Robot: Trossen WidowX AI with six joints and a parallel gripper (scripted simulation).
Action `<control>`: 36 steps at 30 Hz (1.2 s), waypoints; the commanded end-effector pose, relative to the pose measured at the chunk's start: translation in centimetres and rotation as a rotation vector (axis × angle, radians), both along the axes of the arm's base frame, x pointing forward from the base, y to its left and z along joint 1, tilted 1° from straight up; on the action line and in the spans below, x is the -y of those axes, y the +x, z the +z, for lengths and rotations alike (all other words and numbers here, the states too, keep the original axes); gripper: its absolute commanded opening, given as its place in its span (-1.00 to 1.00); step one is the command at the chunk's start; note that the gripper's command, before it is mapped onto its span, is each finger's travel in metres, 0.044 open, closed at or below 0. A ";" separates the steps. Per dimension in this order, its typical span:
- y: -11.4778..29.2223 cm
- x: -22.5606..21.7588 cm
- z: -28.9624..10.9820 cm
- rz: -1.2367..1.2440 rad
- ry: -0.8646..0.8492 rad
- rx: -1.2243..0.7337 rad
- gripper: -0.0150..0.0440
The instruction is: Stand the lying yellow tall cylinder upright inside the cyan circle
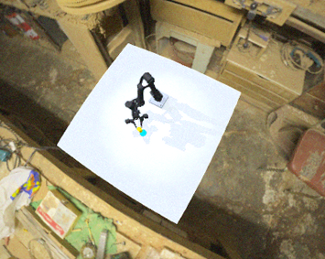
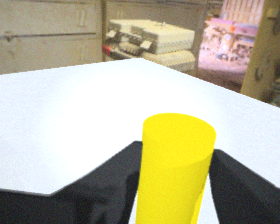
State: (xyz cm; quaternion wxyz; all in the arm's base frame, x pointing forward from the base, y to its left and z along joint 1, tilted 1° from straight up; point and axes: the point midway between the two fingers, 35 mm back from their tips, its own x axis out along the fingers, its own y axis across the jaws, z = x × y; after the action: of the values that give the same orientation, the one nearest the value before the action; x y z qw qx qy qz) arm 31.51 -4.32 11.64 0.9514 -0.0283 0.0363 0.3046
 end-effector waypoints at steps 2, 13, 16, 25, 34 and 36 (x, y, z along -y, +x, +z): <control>0.1 0.1 -1.3 0.003 0.010 -0.010 -0.14; 0.1 0.1 -3.8 0.003 0.011 -0.011 -0.14; 0.0 0.0 -4.5 0.003 0.011 -0.011 -0.14; -0.3 -0.2 -6.5 0.003 0.011 -0.012 -0.14; -0.5 -0.3 -8.1 0.007 0.003 -0.015 -0.14; -0.4 -0.3 -8.7 0.010 -0.005 -0.017 -0.14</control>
State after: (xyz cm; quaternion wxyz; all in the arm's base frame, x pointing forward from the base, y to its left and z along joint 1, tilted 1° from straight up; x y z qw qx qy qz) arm 31.12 -4.11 3.92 0.9508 -0.0261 0.0411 0.3058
